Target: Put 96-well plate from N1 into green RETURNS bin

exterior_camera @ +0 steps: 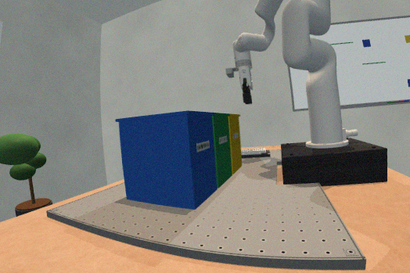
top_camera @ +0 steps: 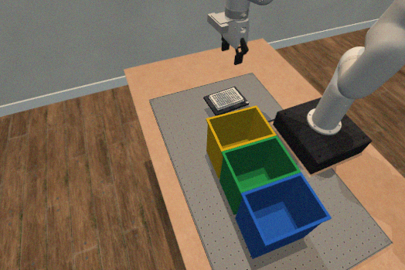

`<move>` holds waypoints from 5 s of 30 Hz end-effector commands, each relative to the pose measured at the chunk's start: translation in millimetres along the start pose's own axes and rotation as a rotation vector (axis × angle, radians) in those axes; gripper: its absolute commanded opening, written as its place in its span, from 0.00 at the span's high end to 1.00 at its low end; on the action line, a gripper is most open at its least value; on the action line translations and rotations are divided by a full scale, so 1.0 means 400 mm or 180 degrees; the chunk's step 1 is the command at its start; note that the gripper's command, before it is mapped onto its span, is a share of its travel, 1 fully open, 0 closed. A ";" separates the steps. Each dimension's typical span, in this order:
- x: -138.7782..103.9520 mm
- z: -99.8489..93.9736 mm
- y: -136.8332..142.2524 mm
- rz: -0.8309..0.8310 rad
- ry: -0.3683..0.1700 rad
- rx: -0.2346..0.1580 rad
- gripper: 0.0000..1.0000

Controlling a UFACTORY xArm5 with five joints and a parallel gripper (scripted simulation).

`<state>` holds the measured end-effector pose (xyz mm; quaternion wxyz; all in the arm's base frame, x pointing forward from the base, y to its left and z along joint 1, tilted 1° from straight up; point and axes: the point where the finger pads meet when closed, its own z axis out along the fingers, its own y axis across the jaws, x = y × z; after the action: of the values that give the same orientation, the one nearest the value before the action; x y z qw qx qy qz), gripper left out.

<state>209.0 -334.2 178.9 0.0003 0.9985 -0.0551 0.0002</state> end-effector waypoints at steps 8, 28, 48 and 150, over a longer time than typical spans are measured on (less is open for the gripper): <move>0.002 0.044 0.002 0.0000 0.0007 -0.0009 0.00; 0.003 0.111 0.001 0.0000 0.0007 -0.0009 0.00; 0.004 0.186 0.001 0.0000 0.0007 -0.0008 0.00; 0.008 0.497 -0.002 0.0000 0.0006 -0.0007 0.00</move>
<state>211.5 -332.6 -18.9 0.0002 0.9985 -0.0551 0.0001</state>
